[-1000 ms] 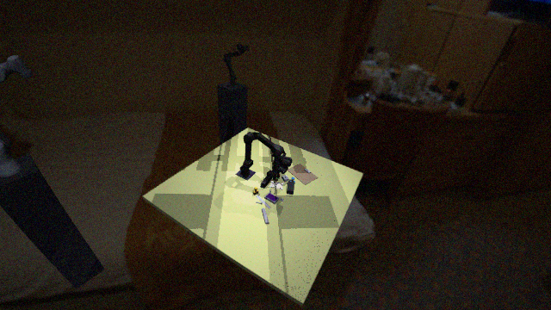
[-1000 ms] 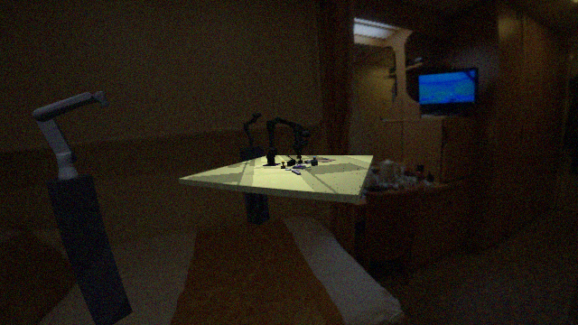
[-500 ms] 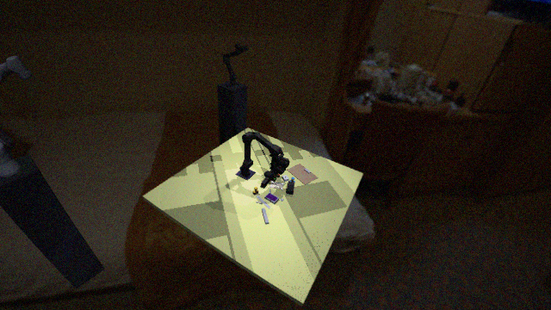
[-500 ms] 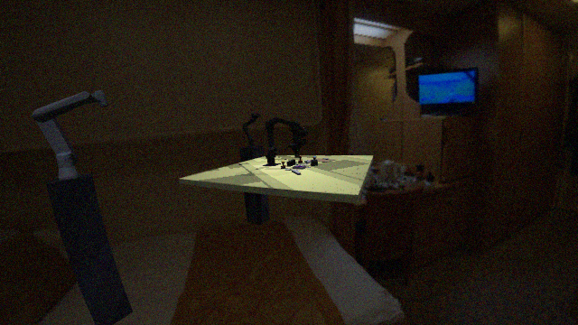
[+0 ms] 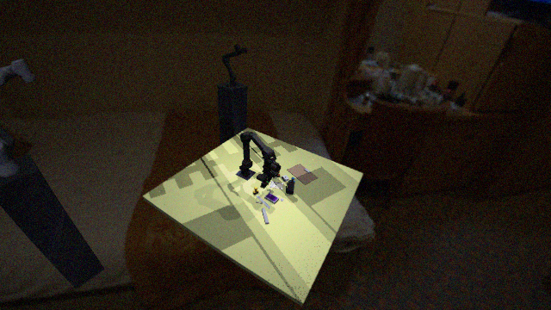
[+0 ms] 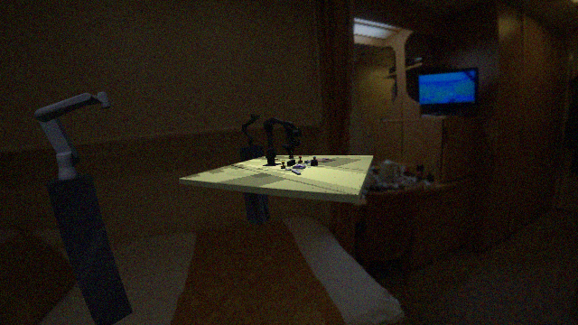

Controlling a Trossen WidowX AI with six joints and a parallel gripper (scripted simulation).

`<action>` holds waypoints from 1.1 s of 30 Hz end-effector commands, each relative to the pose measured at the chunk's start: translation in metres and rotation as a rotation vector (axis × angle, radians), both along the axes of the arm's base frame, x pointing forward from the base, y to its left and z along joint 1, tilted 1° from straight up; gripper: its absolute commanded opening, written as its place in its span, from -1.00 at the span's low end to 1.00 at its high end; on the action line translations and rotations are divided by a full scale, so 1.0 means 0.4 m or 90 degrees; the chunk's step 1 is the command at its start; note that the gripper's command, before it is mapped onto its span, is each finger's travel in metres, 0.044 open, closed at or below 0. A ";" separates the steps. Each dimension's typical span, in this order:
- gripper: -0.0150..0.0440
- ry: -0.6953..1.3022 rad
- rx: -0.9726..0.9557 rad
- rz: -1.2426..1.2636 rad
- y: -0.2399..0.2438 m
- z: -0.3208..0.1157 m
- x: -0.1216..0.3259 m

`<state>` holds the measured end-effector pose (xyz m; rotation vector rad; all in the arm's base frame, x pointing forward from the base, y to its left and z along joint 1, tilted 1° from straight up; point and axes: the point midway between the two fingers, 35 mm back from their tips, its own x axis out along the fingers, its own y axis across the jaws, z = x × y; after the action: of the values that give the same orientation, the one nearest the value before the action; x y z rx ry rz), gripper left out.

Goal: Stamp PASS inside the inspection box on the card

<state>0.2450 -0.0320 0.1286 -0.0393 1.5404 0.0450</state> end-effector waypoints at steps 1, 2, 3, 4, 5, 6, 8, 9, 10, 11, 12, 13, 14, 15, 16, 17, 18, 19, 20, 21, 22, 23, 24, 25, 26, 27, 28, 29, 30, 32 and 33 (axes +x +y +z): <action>-0.49 -0.002 -0.001 0.003 -0.035 0.002 -0.020; -0.49 -0.002 -0.002 0.003 -0.044 0.001 -0.025; -0.49 -0.002 -0.002 0.003 -0.054 0.001 -0.030; -0.49 -0.002 -0.002 0.003 -0.063 0.000 -0.035; -0.49 -0.001 -0.002 0.003 -0.072 0.000 -0.041; -0.49 -0.001 -0.003 0.003 -0.080 0.000 -0.045; -0.49 -0.001 -0.003 0.003 -0.085 -0.001 -0.049; -0.49 -0.001 -0.003 0.003 -0.085 -0.001 -0.049; -0.49 -0.001 -0.003 0.003 -0.085 -0.001 -0.049; -0.49 -0.001 -0.003 0.003 -0.085 -0.003 -0.049; -0.49 -0.001 -0.003 0.003 -0.086 -0.007 -0.048; -0.49 -0.001 -0.003 0.003 -0.086 -0.011 -0.048; -0.49 -0.001 -0.003 0.003 -0.086 -0.015 -0.047; -0.49 -0.001 -0.003 0.003 -0.086 -0.019 -0.047; -0.49 -0.001 -0.003 0.003 -0.086 -0.023 -0.046; -0.49 -0.001 -0.003 0.003 -0.086 -0.028 -0.045; -0.49 -0.001 -0.003 0.003 -0.086 -0.032 -0.045; -0.49 -0.001 -0.003 0.003 -0.086 -0.036 -0.045; -0.49 -0.001 -0.003 0.003 -0.086 -0.040 -0.044; -0.49 -0.001 -0.003 0.003 -0.087 -0.044 -0.044; -0.49 -0.001 -0.003 0.003 -0.087 -0.048 -0.043; -0.49 -0.001 -0.003 0.003 -0.087 -0.052 -0.043; -0.49 -0.001 -0.003 0.003 -0.087 -0.057 -0.043; -0.49 -0.001 -0.003 0.003 -0.087 -0.061 -0.042; -0.49 -0.001 -0.003 0.003 -0.087 -0.065 -0.042; -0.49 -0.001 -0.003 0.003 -0.087 -0.069 -0.042; -0.49 -0.001 -0.003 0.003 -0.087 -0.073 -0.042; -0.49 -0.001 -0.003 0.003 -0.087 -0.077 -0.042; -0.49 -0.001 -0.003 0.003 -0.087 -0.081 -0.041; -0.49 -0.001 -0.003 0.003 -0.087 -0.090 -0.041; -0.49 -0.001 -0.003 0.003 -0.087 -0.094 -0.041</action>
<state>0.2286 -0.0668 0.0968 -0.0451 1.5335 0.0411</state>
